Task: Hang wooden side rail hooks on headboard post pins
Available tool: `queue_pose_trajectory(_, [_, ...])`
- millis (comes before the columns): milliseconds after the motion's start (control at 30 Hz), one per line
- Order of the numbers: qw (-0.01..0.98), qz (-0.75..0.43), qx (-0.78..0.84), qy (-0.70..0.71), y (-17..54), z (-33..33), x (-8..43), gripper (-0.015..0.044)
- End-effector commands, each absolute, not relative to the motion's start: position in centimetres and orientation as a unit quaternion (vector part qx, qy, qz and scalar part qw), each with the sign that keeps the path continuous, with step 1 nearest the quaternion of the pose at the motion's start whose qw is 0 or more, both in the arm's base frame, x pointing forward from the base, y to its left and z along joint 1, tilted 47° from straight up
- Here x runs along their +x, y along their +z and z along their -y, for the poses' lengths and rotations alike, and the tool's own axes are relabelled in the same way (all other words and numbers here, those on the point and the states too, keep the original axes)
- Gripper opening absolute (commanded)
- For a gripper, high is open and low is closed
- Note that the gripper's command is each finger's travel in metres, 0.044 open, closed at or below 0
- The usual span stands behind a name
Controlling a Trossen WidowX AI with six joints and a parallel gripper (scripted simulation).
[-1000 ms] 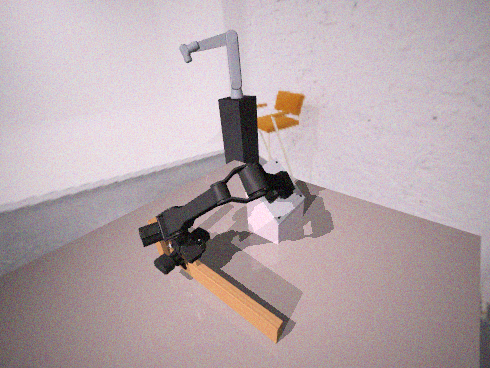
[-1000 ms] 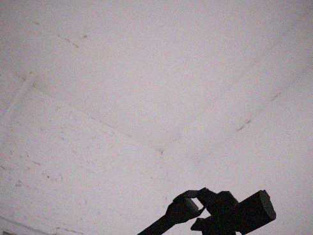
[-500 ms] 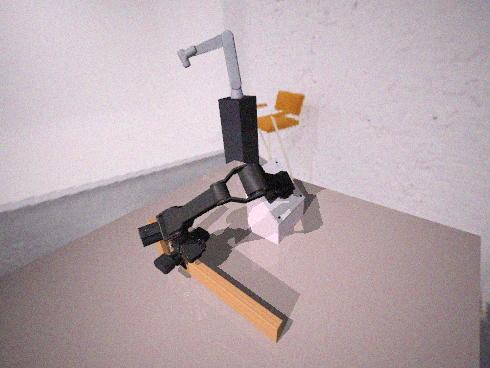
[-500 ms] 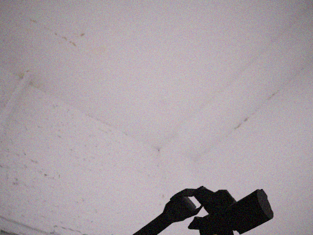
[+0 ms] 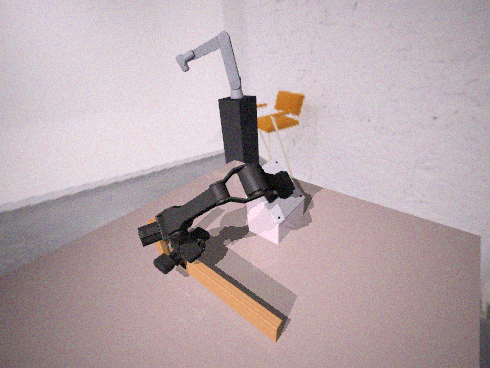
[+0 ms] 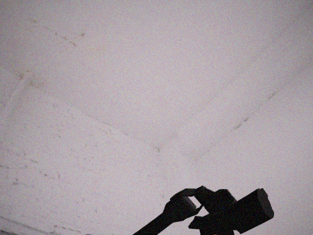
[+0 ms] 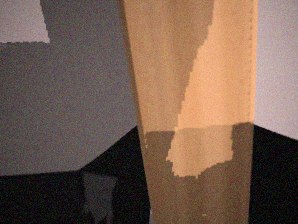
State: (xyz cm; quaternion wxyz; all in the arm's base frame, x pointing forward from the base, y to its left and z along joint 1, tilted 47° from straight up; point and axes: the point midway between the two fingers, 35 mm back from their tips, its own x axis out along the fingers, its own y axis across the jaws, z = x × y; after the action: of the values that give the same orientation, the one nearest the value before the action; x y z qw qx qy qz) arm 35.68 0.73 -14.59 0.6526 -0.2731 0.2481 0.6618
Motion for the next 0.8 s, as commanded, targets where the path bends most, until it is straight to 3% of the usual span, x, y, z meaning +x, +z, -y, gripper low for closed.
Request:
queue_pose_trajectory(0, [0.657,-0.247,-0.277,0.656,-14.50,-0.10,36.11,0.0000])
queue_pose_trajectory(767, [0.657,-0.247,-0.277,0.656,-14.67,0.10,36.25,0.0000])
